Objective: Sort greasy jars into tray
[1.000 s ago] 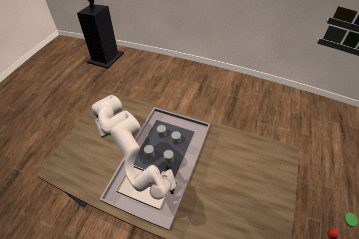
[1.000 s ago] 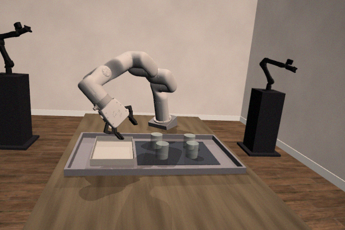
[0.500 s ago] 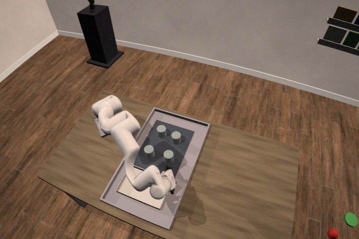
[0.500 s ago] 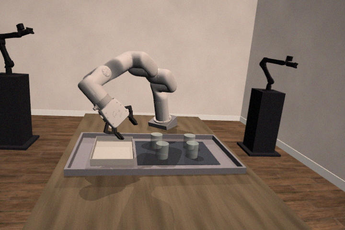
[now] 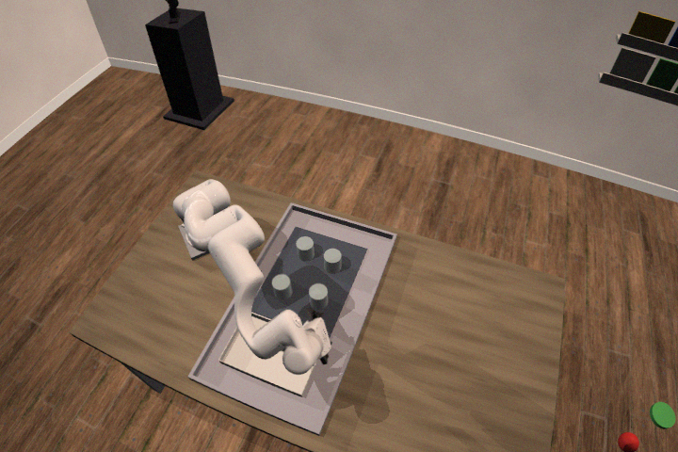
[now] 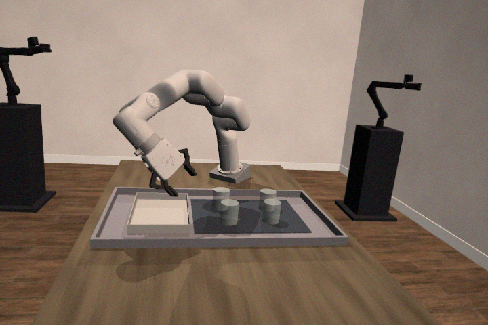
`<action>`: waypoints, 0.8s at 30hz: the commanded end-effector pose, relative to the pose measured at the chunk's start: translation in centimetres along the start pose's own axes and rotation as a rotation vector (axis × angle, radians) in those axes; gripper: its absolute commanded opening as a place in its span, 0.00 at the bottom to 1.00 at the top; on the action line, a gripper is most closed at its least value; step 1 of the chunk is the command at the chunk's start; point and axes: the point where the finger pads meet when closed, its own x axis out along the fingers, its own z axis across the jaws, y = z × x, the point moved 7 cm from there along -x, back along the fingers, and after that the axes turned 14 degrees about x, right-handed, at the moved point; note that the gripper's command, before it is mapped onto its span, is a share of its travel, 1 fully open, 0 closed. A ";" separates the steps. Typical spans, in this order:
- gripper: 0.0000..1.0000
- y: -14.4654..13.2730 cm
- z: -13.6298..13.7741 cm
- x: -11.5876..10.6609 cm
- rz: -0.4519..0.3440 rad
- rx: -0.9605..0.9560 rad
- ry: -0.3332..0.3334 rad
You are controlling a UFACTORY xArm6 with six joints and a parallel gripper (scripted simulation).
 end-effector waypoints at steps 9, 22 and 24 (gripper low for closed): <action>1.00 3.1 6.9 2.7 0.045 -0.070 -0.004; 1.00 6.0 12.8 5.4 0.093 -0.128 -0.017; 1.00 6.6 13.9 5.9 0.102 -0.138 -0.019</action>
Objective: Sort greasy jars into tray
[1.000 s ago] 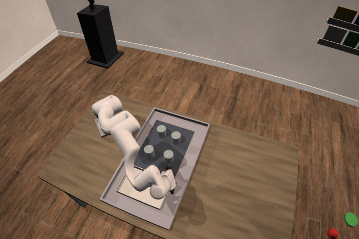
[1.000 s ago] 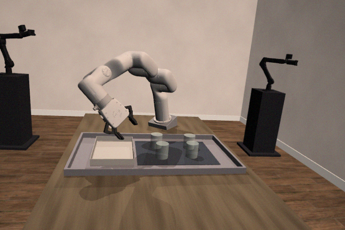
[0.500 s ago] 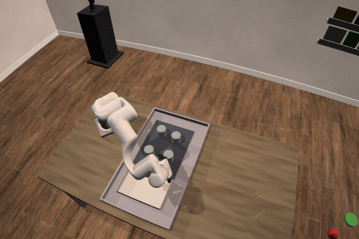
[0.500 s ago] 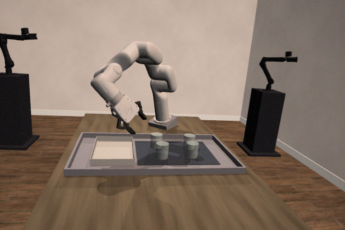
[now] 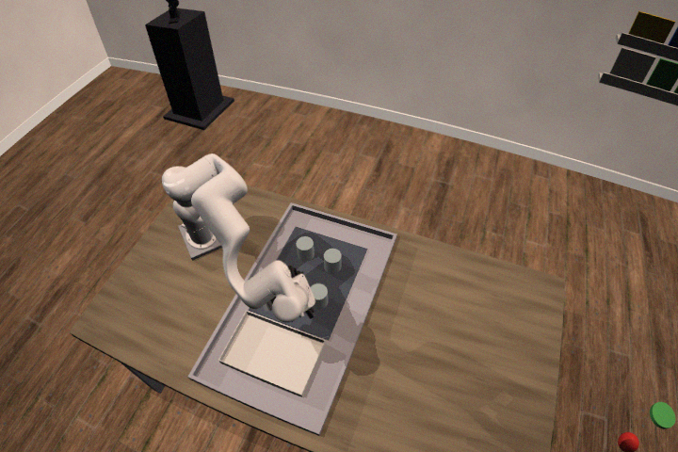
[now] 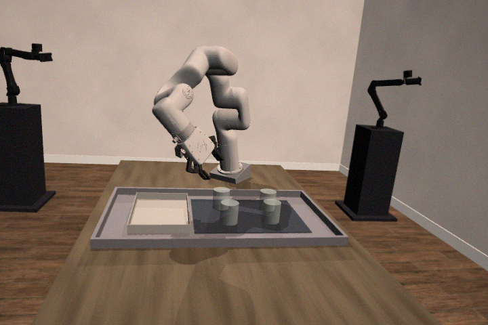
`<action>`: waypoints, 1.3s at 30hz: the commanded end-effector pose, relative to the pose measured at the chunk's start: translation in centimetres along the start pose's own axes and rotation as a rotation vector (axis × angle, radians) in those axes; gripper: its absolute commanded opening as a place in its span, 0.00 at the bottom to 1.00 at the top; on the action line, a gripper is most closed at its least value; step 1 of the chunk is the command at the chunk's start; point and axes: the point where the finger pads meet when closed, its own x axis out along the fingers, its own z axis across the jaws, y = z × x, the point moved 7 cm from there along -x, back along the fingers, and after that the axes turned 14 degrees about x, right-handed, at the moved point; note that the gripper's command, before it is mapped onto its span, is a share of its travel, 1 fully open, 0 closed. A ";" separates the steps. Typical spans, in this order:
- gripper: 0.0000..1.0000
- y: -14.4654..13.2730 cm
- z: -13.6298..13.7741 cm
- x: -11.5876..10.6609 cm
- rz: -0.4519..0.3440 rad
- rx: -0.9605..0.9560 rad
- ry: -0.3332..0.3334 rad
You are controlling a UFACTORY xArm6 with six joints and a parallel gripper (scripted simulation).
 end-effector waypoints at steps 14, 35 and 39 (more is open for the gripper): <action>1.00 2.6 8.9 4.2 0.059 -0.083 -0.006; 1.00 4.0 15.9 7.9 0.171 -0.291 -0.018; 1.00 4.0 15.9 7.9 0.171 -0.291 -0.018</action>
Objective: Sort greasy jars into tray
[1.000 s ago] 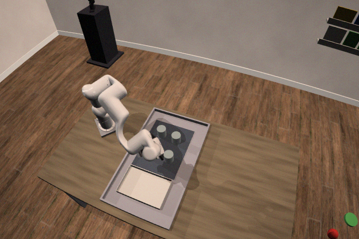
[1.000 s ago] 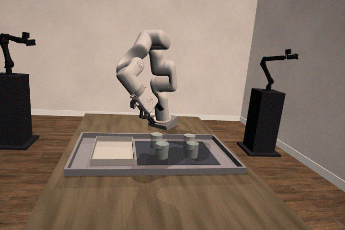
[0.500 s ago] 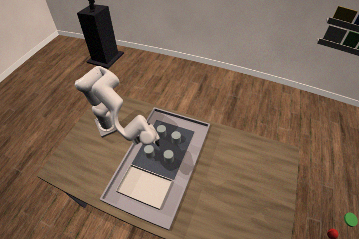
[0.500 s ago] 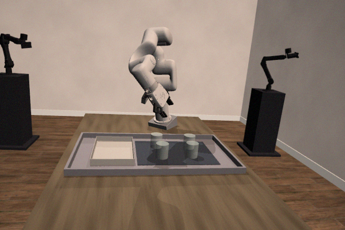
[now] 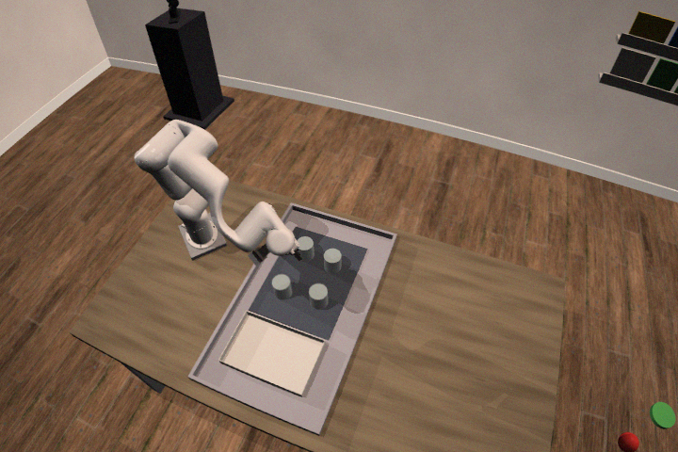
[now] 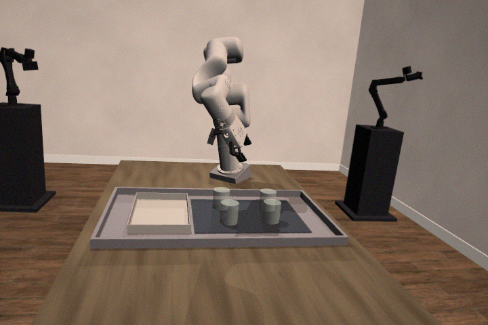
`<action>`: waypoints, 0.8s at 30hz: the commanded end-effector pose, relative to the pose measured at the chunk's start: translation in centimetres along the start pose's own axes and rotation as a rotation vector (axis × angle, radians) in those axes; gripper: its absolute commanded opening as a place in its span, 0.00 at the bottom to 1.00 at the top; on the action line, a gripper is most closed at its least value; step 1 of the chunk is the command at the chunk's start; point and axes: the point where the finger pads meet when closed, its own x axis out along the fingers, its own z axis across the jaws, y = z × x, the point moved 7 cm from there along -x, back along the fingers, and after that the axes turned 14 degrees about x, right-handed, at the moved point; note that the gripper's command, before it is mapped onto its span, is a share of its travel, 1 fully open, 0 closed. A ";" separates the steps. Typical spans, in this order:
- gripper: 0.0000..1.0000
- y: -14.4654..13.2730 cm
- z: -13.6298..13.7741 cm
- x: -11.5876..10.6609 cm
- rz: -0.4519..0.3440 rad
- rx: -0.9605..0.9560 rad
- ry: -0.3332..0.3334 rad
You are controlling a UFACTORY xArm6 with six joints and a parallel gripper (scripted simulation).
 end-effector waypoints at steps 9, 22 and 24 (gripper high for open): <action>1.00 -1.0 -0.3 -0.3 0.061 -0.154 0.013; 1.00 -2.5 -0.4 -0.4 0.168 -0.419 0.035; 1.00 -2.5 -0.4 -0.4 0.168 -0.419 0.035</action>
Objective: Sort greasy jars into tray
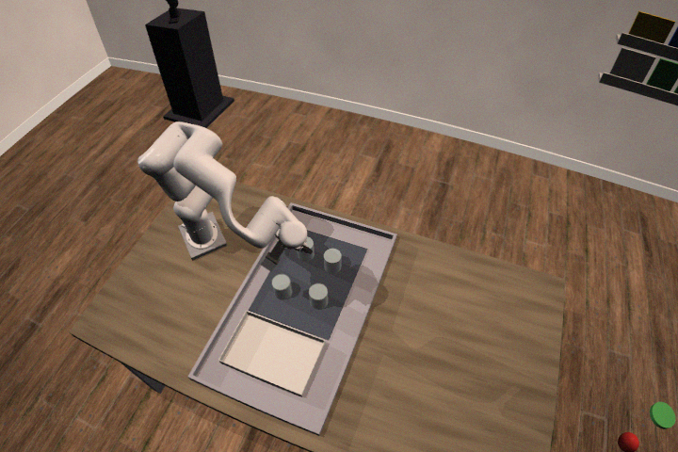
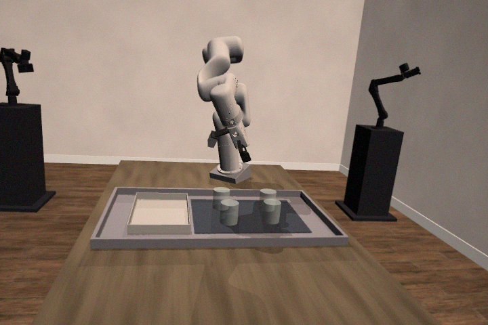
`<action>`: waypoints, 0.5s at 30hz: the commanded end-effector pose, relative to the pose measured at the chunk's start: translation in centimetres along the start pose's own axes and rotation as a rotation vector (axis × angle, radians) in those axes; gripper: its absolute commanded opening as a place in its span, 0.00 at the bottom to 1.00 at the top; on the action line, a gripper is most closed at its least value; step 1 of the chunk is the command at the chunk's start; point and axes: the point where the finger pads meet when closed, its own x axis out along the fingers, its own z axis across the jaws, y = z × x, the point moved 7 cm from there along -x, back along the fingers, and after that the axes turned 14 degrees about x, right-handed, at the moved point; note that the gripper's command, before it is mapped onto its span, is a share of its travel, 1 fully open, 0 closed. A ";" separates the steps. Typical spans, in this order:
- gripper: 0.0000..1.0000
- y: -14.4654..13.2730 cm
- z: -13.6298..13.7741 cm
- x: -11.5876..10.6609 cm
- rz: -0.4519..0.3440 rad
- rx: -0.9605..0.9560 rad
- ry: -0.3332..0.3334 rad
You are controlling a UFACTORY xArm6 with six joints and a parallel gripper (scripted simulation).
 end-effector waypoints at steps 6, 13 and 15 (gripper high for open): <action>1.00 -1.3 -0.4 -0.4 0.095 -0.237 0.024; 1.00 -1.3 -0.4 -0.4 0.095 -0.237 0.024; 1.00 -1.3 -0.4 -0.4 0.095 -0.237 0.024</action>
